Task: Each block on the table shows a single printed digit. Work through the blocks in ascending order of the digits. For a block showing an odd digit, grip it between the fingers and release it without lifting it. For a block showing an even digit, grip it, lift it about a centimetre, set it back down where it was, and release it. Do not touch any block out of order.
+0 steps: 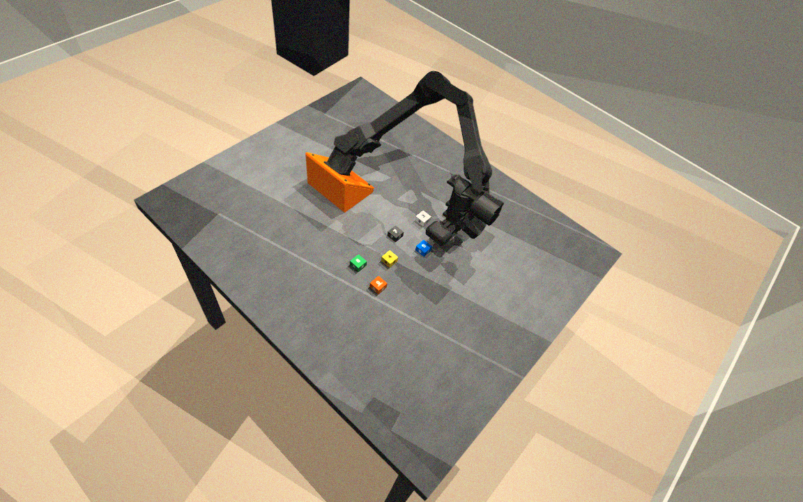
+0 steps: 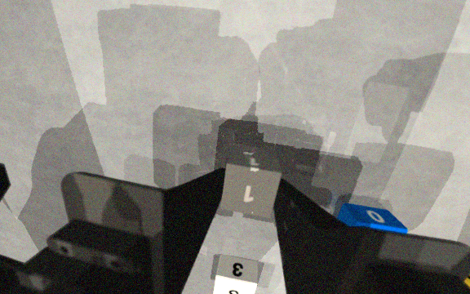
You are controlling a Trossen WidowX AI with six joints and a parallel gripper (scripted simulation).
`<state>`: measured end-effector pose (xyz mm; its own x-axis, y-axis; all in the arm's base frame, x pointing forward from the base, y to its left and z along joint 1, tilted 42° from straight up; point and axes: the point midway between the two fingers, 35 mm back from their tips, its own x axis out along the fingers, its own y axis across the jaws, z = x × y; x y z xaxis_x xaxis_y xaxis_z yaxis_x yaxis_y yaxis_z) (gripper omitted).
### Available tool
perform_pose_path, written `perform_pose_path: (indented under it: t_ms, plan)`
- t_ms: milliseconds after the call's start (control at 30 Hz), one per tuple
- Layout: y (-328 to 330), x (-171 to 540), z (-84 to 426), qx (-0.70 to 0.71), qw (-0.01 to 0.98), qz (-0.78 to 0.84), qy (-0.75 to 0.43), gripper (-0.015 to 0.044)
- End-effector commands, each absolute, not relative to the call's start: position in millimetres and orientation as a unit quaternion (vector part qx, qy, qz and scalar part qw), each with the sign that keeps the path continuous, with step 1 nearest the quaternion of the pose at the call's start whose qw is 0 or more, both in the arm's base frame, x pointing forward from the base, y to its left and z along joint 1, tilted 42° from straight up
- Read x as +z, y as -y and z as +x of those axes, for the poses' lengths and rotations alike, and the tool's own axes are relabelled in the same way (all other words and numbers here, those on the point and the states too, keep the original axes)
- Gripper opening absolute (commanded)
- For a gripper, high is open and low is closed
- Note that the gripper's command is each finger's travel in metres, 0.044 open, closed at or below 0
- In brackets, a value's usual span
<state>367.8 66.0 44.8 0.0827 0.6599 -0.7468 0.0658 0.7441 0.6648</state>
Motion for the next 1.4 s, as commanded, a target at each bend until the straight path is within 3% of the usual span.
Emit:
perform_pose_path:
  t_ms: [0, 333, 667, 1033, 1367]
  plan:
    - [-66.3, 44.8, 368.0, 0.218, 0.679, 0.285, -0.641, 0.0146]
    - [-66.3, 44.8, 368.0, 0.218, 0.679, 0.285, -0.641, 0.04]
    - [-42.2, 71.6, 365.1, 0.218, 0.679, 0.285, -0.641, 0.04]
    - [11.3, 131.4, 358.4, 0.217, 0.679, 0.284, -0.642, 0.012]
    - [11.8, 131.4, 352.3, 0.216, 0.679, 0.284, -0.642, 0.012]
